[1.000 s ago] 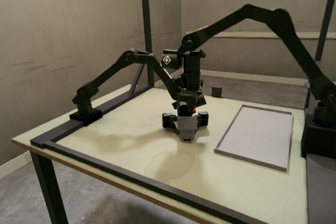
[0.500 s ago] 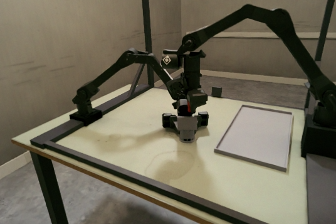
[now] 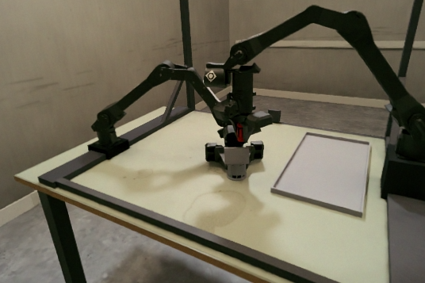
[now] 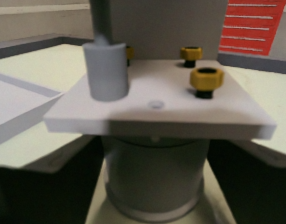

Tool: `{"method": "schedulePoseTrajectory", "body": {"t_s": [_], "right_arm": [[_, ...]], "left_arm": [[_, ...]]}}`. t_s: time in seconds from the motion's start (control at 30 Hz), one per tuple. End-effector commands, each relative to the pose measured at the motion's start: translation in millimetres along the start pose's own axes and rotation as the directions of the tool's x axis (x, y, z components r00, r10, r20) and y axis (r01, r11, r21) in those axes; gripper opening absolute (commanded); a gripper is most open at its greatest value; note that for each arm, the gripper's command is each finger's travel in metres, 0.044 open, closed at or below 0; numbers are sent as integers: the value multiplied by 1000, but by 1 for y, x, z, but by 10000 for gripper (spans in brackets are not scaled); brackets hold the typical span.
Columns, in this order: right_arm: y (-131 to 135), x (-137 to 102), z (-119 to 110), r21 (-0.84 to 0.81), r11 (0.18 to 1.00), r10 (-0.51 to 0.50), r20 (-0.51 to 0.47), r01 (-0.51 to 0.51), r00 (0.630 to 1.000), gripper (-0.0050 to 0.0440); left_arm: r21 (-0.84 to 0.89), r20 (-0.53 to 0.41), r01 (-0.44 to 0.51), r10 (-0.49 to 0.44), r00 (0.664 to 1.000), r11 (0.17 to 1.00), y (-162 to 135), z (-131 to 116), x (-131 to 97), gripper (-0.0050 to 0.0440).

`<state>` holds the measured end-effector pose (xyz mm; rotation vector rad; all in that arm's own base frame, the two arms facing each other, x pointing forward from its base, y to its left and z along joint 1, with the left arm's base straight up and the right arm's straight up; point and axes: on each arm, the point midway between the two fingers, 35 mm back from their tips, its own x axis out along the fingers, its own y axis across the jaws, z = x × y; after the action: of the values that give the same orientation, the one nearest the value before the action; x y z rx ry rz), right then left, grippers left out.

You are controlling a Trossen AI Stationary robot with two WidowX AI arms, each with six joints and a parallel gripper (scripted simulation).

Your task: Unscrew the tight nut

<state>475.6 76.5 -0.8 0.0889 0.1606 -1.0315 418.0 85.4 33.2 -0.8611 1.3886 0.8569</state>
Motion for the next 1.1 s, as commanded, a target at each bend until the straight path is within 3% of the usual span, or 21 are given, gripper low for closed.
{"method": "schedulePoseTrajectory", "body": {"t_s": [0.0,0.17,0.37,0.57,0.73,1.07], "right_arm": [[5,-2,23,51,999,7,5,-8,1000,245],[5,-2,23,51,999,7,5,-8,1000,245],[5,-2,23,51,999,7,5,-8,1000,245],[5,-2,23,51,999,7,5,-8,1000,245],[5,-2,23,51,999,7,5,-8,1000,245],[5,-2,23,51,999,7,5,-8,1000,245]], "left_arm": [[-173,3,4,-3,1000,985,0,1,-2,130],[-173,3,4,-3,1000,985,0,1,-2,130],[-408,4,5,-4,1000,913,0,1,-3,130],[-619,4,5,-4,1000,785,0,1,-3,130],[-619,4,5,-4,1000,786,0,1,-3,130],[-881,4,6,-4,1000,473,0,1,-3,130]]}}
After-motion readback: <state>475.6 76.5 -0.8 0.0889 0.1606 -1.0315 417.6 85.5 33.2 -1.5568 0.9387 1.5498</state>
